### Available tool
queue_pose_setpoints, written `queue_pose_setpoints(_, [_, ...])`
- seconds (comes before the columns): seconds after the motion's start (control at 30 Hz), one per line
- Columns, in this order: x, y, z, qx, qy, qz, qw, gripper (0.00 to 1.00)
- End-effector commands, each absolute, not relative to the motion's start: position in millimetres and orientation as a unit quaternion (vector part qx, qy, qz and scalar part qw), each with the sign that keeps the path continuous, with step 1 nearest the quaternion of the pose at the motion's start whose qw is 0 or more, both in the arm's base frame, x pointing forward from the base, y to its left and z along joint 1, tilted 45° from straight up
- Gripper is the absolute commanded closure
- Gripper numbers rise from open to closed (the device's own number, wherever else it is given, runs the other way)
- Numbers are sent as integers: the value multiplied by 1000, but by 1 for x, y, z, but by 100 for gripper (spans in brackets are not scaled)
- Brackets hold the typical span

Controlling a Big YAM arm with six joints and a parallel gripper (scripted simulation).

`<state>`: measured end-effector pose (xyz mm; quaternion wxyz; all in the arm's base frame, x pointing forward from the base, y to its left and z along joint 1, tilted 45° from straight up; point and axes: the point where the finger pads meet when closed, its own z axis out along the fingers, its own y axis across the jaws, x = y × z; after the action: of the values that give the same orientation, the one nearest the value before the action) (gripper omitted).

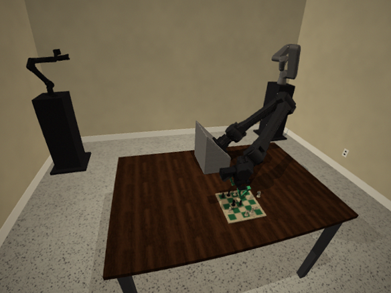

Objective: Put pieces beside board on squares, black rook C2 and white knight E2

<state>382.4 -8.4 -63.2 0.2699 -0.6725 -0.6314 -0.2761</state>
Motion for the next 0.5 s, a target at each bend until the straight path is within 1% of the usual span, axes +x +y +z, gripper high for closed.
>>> queue_pose_setpoints(0.0, [403, -11, -48, -654, -656, -289, 243, 0])
queue_pose_setpoints(0.17, [390, -1, -48, -627, -680, -295, 240, 0])
queue_pose_setpoints(0.47, [389, 43, -8, -438, -816, -345, 155, 0])
